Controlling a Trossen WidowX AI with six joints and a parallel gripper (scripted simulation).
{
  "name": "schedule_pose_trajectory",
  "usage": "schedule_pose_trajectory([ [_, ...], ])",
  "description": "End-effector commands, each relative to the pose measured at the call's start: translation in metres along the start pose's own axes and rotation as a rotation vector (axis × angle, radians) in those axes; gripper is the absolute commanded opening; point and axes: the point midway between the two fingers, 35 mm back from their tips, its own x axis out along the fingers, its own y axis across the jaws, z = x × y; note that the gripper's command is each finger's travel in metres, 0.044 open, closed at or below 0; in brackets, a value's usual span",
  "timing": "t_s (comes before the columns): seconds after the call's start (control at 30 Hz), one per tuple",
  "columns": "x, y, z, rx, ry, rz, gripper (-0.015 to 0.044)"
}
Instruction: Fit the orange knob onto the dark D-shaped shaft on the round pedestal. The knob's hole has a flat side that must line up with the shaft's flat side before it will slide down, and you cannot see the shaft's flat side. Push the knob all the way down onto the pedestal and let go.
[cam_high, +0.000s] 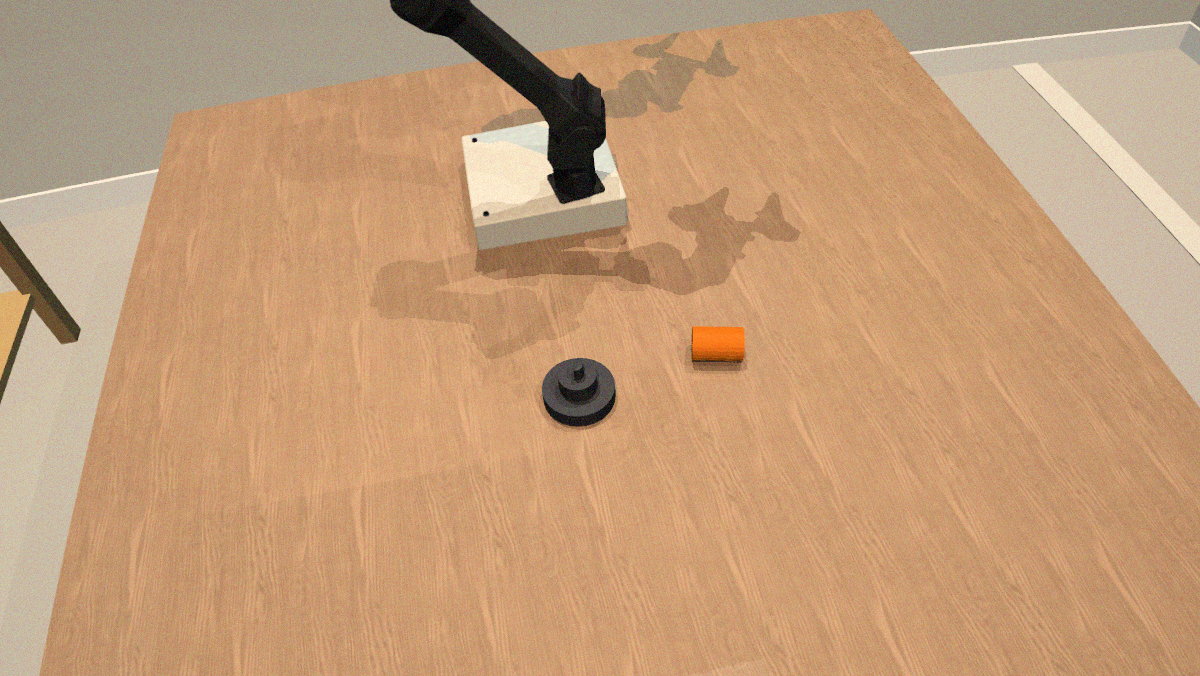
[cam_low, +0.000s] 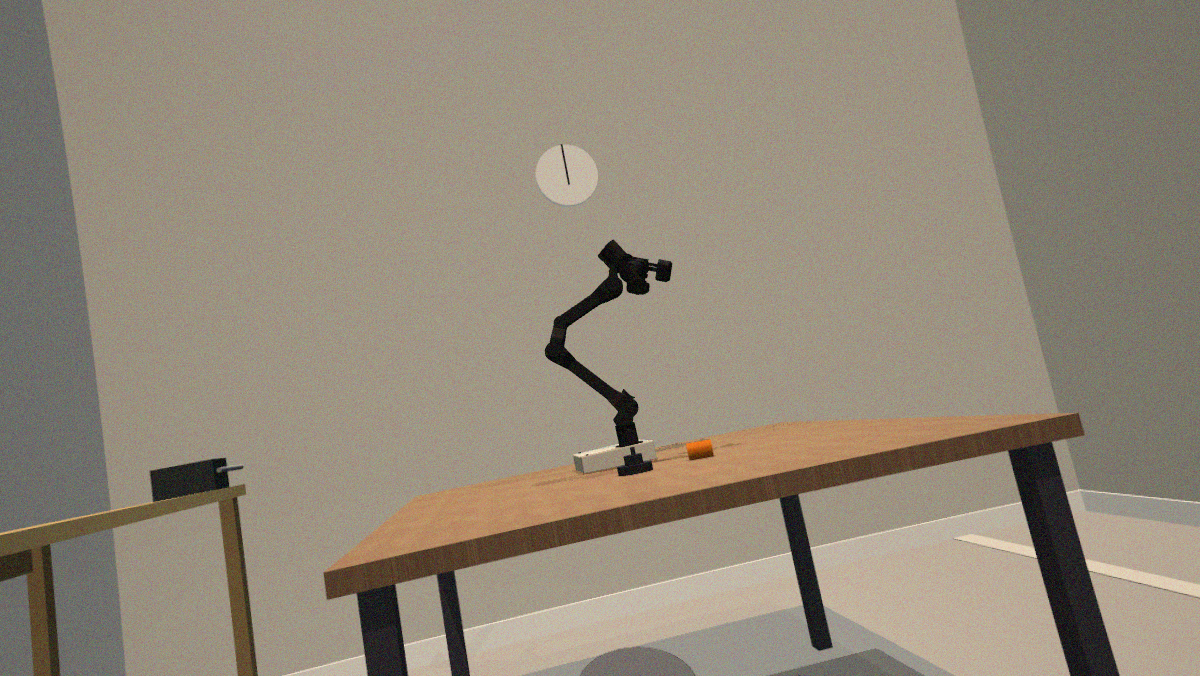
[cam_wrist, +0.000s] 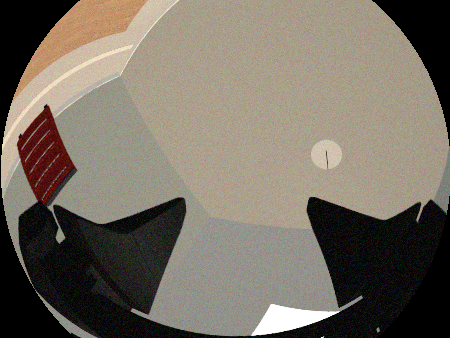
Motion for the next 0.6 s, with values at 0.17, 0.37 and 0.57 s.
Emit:
schedule_pose_trajectory([
  [0.17, -0.011, 0.102, -0.016, 0.367, 0.137, 0.297, 0.0440],
  [0.37, -0.062, 0.218, -0.013, 0.790, 0.368, 0.644, 0.0440],
  [0.57, -0.154, 0.318, 0.022, 1.234, 0.704, 1.013, 0.0440],
])
